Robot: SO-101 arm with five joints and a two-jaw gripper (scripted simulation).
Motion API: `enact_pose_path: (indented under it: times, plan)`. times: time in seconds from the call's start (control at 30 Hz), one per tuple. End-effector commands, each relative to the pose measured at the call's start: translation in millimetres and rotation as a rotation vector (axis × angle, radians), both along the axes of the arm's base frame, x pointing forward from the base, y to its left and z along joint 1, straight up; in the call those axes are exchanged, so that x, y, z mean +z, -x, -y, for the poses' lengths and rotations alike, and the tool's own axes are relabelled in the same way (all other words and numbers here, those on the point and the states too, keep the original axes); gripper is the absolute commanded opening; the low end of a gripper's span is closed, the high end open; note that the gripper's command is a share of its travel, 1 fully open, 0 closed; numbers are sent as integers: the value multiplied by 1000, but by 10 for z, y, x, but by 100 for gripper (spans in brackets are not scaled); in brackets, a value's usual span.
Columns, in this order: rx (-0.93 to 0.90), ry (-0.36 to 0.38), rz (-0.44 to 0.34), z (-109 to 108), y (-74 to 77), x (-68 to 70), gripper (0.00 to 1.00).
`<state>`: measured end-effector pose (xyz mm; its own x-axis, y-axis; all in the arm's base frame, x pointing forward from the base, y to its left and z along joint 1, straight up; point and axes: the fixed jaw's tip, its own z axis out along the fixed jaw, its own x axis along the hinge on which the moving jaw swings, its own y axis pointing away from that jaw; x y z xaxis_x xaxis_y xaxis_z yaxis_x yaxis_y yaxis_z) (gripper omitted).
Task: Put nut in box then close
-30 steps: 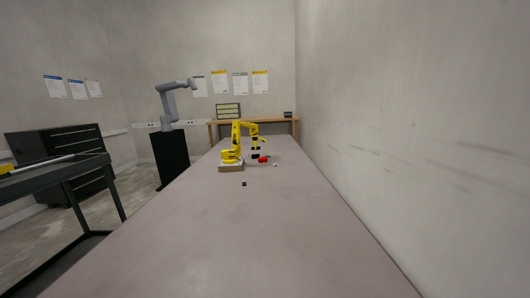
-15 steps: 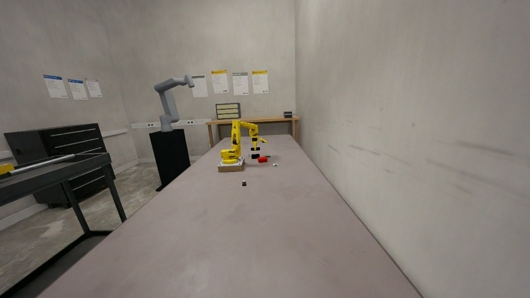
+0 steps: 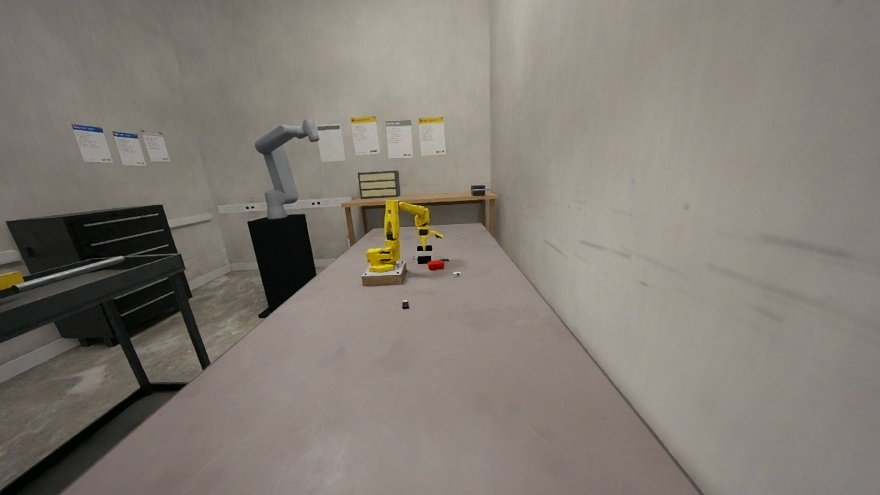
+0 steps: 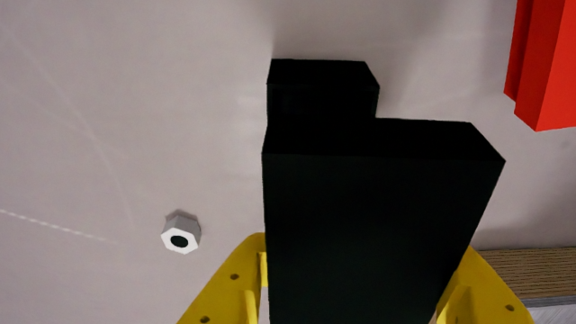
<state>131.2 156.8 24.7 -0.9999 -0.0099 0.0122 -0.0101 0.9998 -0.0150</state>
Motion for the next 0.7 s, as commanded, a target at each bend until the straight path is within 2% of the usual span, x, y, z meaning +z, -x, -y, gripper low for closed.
enact_pose_path:
  times: [0.0, 0.07, 0.13, 0.37, 0.6, 0.67]
  plan:
    - [-2, -15, 12, 124, -79, 28, 20]
    - [-2, -15, 12, 217, -120, 34, 20]
    - [-2, -15, 12, 217, -120, 34, 20]
    - [-2, -16, 13, 628, -230, 46, 20]
    - [-2, -16, 15, 1036, -232, 39, 20]
    - [-2, -16, 15, 1083, -225, 37, 20]
